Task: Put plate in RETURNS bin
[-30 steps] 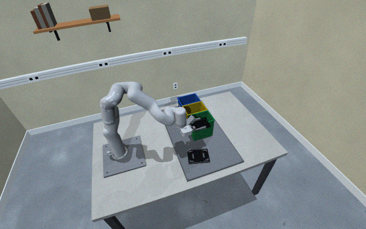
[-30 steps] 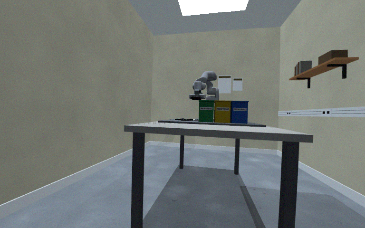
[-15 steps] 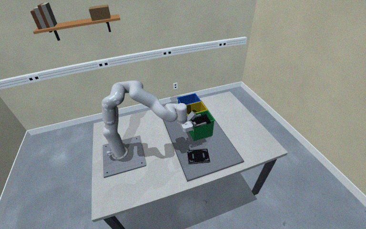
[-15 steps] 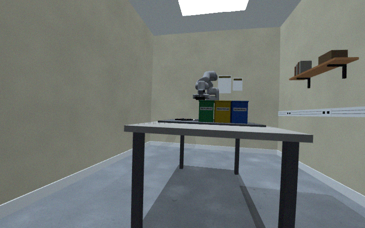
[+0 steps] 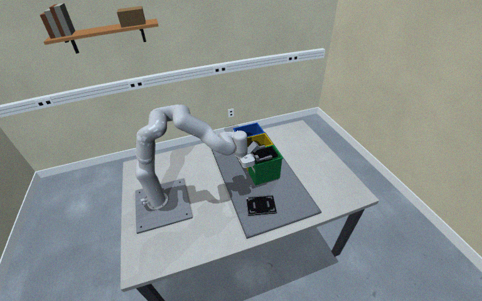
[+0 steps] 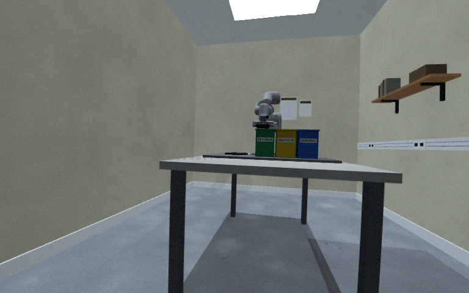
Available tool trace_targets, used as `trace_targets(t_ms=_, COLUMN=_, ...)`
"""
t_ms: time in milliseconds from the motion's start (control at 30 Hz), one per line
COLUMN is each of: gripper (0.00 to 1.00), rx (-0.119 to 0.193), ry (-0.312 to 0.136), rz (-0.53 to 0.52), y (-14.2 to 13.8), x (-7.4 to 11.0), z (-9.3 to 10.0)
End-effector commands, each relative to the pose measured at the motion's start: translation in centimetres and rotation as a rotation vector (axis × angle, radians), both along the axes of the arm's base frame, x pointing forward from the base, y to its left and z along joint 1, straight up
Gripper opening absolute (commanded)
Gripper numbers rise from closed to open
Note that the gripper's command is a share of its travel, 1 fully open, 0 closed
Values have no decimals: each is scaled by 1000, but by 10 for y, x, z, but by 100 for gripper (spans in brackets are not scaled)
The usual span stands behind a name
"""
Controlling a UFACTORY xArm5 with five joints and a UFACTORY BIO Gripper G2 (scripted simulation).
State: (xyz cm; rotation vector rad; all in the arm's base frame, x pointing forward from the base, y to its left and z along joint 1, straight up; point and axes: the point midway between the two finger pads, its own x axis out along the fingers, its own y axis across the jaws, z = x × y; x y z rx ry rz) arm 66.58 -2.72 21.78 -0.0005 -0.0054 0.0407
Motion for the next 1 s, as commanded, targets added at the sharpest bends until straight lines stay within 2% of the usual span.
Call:
trace_targets(t_ms=0, gripper=0, rx=-3, ry=-5, rz=0, y=14, x=8, z=2)
trace_targets(t_ms=967, gripper=0, rx=-3, ry=-5, rz=0, y=20, x=11, z=2)
